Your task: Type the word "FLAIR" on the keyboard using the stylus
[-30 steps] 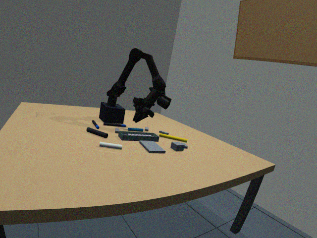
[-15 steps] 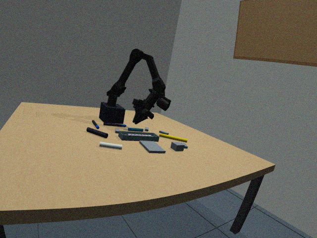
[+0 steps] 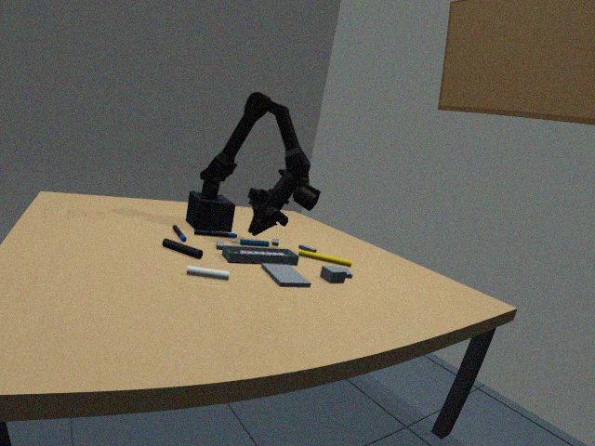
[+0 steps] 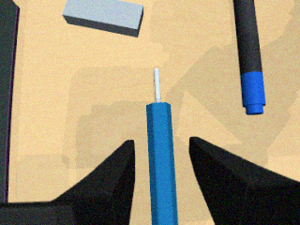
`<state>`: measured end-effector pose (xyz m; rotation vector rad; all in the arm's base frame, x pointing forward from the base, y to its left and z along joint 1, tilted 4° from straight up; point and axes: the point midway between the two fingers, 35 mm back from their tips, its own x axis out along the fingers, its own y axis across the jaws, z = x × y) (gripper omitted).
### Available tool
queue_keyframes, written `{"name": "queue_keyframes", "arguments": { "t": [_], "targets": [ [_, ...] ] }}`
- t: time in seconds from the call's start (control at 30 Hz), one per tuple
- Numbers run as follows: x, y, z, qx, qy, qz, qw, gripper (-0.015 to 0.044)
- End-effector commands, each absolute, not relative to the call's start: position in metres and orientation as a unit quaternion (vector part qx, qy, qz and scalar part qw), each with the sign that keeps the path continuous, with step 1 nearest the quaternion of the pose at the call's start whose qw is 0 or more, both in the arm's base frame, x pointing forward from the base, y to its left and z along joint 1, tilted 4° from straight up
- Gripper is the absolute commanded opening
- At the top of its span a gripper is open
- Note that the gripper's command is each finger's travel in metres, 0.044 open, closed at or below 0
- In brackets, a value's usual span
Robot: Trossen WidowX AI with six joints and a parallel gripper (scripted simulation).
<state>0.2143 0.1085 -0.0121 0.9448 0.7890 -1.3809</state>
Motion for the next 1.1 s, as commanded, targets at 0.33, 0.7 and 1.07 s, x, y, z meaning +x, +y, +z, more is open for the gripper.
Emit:
{"name": "queue_keyframes", "arguments": {
  "t": [0.33,0.7,1.07],
  "targets": [
    [0.213,0.107,-0.023,0.405,0.338,-0.599,0.602,0.0150],
    [0.214,0.108,-0.030,0.405,0.338,-0.599,0.602,0.0150],
    [0.214,0.108,-0.036,0.405,0.338,-0.599,0.602,0.0150]
  ]
}}
